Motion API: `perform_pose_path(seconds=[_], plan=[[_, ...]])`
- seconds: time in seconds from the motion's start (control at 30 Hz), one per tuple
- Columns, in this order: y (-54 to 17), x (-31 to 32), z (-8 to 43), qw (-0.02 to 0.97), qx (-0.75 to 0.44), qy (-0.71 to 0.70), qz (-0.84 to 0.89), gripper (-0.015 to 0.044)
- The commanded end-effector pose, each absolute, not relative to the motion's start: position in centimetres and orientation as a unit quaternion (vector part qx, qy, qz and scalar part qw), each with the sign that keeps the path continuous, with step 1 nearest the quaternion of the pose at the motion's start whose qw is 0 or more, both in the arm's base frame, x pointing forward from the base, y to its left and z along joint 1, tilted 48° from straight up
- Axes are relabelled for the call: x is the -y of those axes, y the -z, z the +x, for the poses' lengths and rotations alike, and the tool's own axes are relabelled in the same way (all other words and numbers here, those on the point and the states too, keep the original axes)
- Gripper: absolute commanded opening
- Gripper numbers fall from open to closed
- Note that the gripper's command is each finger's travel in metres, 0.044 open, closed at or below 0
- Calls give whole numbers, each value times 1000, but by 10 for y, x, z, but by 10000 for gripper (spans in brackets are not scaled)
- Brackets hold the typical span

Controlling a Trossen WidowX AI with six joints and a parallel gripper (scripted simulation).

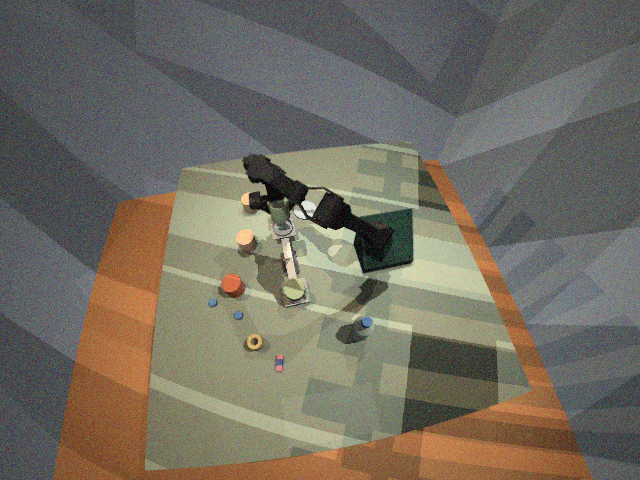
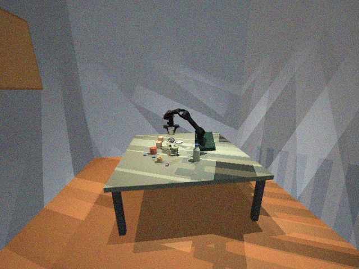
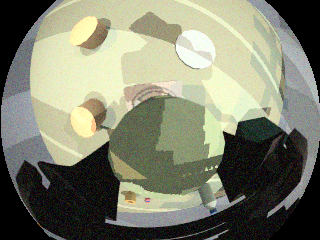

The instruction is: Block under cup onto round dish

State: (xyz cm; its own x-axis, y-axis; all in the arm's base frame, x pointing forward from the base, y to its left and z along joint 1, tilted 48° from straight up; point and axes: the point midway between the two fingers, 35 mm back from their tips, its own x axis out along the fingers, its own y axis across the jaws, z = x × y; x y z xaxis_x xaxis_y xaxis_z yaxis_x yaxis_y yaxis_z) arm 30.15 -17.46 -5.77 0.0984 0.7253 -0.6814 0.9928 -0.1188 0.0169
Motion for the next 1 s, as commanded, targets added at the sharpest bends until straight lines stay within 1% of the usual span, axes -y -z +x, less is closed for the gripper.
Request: perform_pose_path(seconds=[0.0,0.97], plan=[[51,181,301,255,-615,268,696,0],[50,181,299,249,-615,268,698,0]])
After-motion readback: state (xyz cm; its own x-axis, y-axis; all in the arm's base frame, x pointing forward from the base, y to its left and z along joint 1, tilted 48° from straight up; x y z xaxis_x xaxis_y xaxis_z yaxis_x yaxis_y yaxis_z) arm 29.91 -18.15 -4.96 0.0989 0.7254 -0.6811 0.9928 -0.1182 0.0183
